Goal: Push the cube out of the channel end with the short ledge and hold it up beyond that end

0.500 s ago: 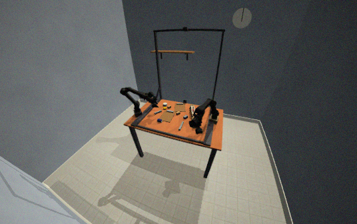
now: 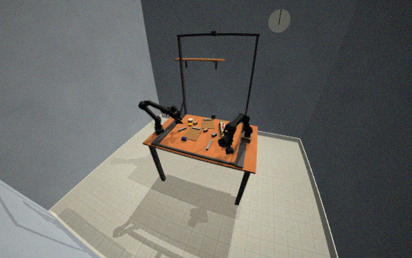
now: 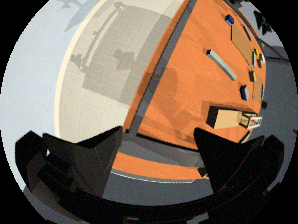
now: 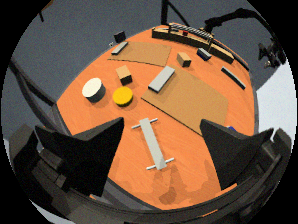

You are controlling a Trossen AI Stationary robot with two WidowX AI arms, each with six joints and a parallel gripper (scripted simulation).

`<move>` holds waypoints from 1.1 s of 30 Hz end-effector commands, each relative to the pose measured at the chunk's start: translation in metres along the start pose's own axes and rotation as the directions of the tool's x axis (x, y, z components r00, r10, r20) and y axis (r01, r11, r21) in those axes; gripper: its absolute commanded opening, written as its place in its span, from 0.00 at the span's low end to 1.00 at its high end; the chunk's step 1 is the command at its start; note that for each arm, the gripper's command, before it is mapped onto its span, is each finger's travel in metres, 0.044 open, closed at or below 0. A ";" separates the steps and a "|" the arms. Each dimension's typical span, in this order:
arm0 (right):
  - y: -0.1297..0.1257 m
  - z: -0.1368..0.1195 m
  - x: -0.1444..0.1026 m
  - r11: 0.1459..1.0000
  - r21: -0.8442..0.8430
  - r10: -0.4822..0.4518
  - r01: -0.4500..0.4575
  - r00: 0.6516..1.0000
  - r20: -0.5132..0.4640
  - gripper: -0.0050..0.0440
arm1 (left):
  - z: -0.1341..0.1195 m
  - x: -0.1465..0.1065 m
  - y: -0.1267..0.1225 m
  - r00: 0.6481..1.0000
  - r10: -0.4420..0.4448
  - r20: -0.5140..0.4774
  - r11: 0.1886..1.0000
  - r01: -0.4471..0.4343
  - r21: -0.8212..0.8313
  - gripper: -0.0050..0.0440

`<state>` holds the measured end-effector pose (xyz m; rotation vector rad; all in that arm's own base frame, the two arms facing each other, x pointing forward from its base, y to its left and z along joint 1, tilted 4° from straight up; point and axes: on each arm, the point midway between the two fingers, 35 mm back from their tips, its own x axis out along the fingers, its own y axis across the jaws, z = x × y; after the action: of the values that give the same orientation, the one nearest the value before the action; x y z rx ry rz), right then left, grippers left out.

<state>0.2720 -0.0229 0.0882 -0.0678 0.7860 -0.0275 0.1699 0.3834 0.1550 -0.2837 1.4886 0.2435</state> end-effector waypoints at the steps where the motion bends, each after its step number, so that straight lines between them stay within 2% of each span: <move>1: -0.001 0.006 -0.002 1.000 0.000 -0.002 0.002 1.000 0.017 0.92 | 0.001 -0.010 0.000 1.000 0.021 0.019 1.000 -0.021 0.002 0.92; 3: -0.001 0.006 -0.002 1.000 0.000 -0.002 0.002 1.000 0.017 0.92 | 0.001 -0.010 0.000 1.000 0.021 0.019 1.000 -0.021 0.002 0.92; 4: -0.001 0.006 -0.002 1.000 0.000 -0.002 0.002 1.000 0.017 0.92 | 0.001 -0.010 0.000 1.000 0.021 0.019 1.000 -0.021 0.002 0.41; 22: -0.001 0.006 -0.002 1.000 0.000 -0.002 0.002 1.000 0.017 0.92 | 0.001 -0.010 0.000 1.000 0.021 0.019 1.000 -0.021 0.002 0.41; 33: -0.001 0.066 -0.023 1.000 0.016 -0.011 0.007 0.972 0.235 0.92 | 0.051 0.023 -0.038 0.999 0.041 -0.004 0.955 -0.041 -0.295 0.41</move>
<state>0.2915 -0.0203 0.1249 -0.0641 0.6365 -0.0291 0.2150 0.3685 0.1379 -0.4475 1.4743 0.4148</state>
